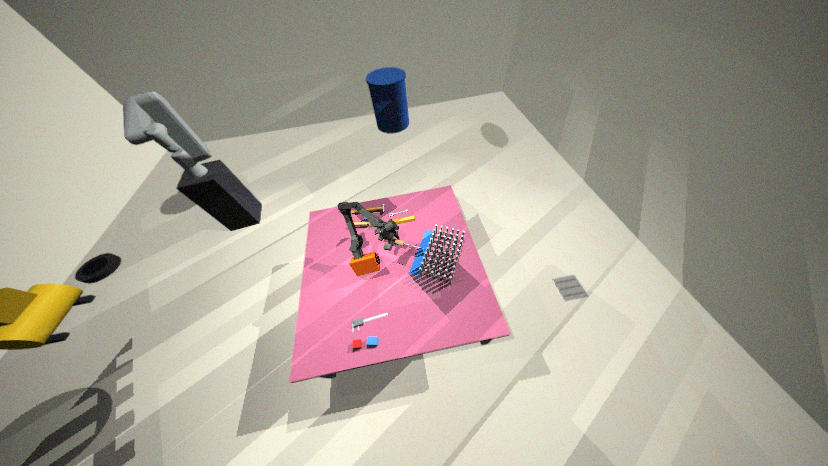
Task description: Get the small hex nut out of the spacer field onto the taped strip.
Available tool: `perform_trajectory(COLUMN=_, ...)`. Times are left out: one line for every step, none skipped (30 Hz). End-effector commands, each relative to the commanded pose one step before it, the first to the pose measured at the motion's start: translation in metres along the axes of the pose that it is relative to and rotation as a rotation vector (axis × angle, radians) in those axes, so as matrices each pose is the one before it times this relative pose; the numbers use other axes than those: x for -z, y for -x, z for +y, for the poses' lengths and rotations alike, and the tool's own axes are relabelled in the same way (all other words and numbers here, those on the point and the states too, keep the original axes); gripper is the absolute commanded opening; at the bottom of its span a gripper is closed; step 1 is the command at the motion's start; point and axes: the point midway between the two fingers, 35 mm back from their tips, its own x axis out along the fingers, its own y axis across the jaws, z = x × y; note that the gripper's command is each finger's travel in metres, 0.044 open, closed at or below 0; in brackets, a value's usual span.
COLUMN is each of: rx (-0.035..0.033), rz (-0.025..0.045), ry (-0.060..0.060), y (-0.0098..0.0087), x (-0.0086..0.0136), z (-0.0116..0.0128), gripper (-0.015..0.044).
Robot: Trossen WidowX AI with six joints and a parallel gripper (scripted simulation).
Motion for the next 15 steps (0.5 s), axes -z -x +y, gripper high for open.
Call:
perform_trajectory(rx=-0.00513, rz=0.00543, ry=-0.0092, y=-0.01533, x=-0.00676, z=0.00591, gripper=0.0)
perform_trajectory(rx=0.00075, rz=0.00047, ry=0.0, y=-0.00408, x=-0.0022, z=0.00094, gripper=0.0)
perform_trajectory(rx=0.00101, rz=0.00045, ry=-0.0001, y=-0.00398, x=-0.00231, z=0.00092, gripper=0.0)
perform_trajectory(rx=0.00129, rz=0.00041, ry=-0.0002, y=-0.00387, x=-0.00241, z=0.0009, gripper=0.0)
perform_trajectory(rx=0.00155, rz=0.00037, ry=-0.0003, y=-0.00377, x=-0.00252, z=0.0009, gripper=0.0)
perform_trajectory(rx=0.00181, rz=0.00032, ry=-0.0004, y=-0.00365, x=-0.00262, z=0.00089, gripper=0.0)
perform_trajectory(rx=0.00208, rz=0.00027, ry=-0.0005, y=-0.00354, x=-0.00272, z=0.00089, gripper=0.0)
perform_trajectory(rx=0.00234, rz=0.0002, ry=-0.0006, y=-0.00342, x=-0.00282, z=0.0009, gripper=0.0)
perform_trajectory(rx=0.00259, rz=0.00013, ry=-0.0008, y=-0.00329, x=-0.00291, z=0.00091, gripper=0.0)
perform_trajectory(rx=0.00285, rz=0.00005, ry=-0.0009, y=-0.00316, x=-0.00301, z=0.00093, gripper=0.0)
perform_trajectory(rx=0.00309, rz=-0.00003, ry=-0.001, y=-0.00302, x=-0.00309, z=0.00095, gripper=0.0)
perform_trajectory(rx=0.00332, rz=-0.00012, ry=-0.0012, y=-0.00289, x=-0.00318, z=0.00099, gripper=0.0)
perform_trajectory(rx=0.00302, rz=-0.00017, ry=-0.0012, y=-0.00236, x=-0.00279, z=0.00089, gripper=0.0)
perform_trajectory(rx=0.00309, rz=-0.00022, ry=-0.0013, y=-0.00217, x=-0.00276, z=0.00091, gripper=0.0)
perform_trajectory(rx=0.00325, rz=-0.00026, ry=-0.0015, y=-0.00202, x=-0.00278, z=0.00095, gripper=0.0)
